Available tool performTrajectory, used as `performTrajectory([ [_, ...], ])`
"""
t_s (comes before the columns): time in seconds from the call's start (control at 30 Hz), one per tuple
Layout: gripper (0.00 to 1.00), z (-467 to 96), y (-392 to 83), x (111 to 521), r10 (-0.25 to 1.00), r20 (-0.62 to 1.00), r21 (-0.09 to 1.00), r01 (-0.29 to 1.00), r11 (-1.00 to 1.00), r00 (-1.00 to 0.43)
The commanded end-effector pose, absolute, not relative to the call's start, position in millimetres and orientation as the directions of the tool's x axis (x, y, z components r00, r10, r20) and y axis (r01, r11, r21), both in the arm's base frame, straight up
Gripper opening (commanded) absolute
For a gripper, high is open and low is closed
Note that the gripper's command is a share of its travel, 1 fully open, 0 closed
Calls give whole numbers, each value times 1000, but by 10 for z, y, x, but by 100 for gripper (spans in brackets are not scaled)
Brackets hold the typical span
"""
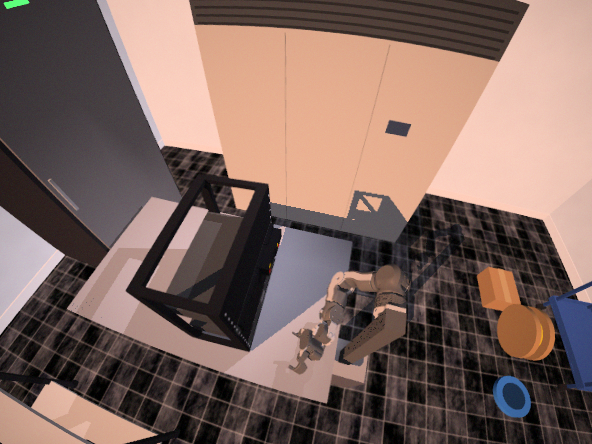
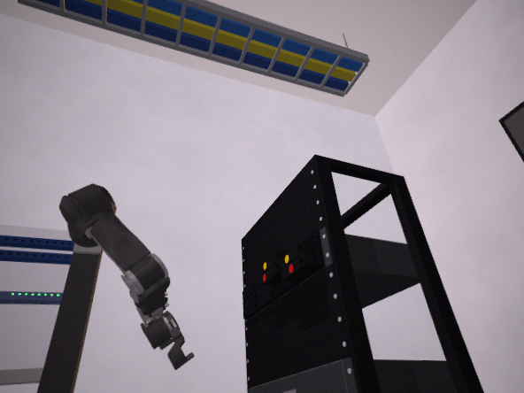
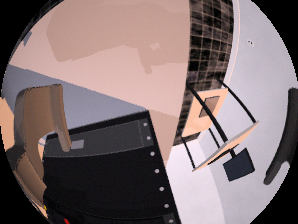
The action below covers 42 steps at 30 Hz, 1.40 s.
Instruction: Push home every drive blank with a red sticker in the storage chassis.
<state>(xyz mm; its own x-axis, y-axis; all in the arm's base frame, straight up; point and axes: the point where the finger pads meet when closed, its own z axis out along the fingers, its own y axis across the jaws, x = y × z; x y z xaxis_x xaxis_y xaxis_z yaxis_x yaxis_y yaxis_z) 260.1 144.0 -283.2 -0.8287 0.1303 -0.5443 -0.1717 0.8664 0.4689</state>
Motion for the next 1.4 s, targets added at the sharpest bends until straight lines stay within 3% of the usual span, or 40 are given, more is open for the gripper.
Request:
performTrajectory([
  [0.0,100,-2819,1445,2605,132,-545,472,-173,865,-828],
  [1.37,100,-2793,1467,2594,141,-537,490,-171,855,-832],
])
